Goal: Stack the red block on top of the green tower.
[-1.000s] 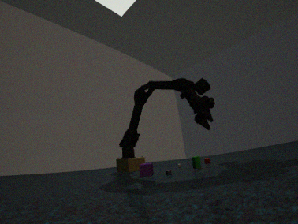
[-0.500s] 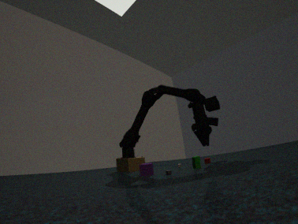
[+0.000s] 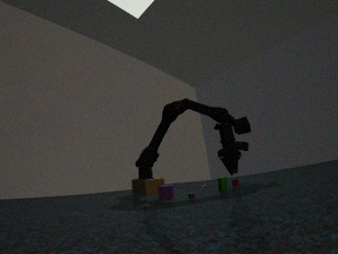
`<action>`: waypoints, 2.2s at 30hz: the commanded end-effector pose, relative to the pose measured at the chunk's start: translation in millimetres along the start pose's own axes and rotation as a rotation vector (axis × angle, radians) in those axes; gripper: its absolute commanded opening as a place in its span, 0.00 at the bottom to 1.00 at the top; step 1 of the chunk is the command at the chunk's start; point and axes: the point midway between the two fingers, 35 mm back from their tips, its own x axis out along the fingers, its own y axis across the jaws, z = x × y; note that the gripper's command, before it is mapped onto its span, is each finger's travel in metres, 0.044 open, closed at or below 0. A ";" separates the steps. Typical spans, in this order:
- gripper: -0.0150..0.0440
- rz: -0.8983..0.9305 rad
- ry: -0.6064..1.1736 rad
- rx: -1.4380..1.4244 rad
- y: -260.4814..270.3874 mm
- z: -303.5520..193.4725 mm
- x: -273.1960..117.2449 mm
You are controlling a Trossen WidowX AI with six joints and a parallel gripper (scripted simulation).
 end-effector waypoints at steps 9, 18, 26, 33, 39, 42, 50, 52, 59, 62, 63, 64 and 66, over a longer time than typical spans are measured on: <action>1.00 0.003 0.008 0.006 0.5 -2.0 15.1; 1.00 0.003 0.008 0.006 0.5 -2.3 29.9; 1.00 0.003 0.008 0.006 0.5 -2.8 38.9; 1.00 0.003 0.008 0.006 0.5 -2.8 38.9; 1.00 0.003 0.008 0.006 0.5 -2.8 38.9; 1.00 0.003 0.008 0.006 0.5 -2.8 38.9; 0.78 0.000 0.003 0.000 0.6 -2.9 36.6; 0.69 0.000 0.003 0.000 0.6 -2.9 36.6; 0.38 0.000 0.003 0.000 0.6 -2.9 36.6; 0.34 0.000 0.003 0.000 0.6 -2.9 36.6; 0.33 0.000 0.003 0.000 0.6 -2.9 36.6; 0.32 0.000 0.003 0.000 0.6 -2.9 36.6; 0.30 0.000 0.003 0.000 0.6 -2.9 36.6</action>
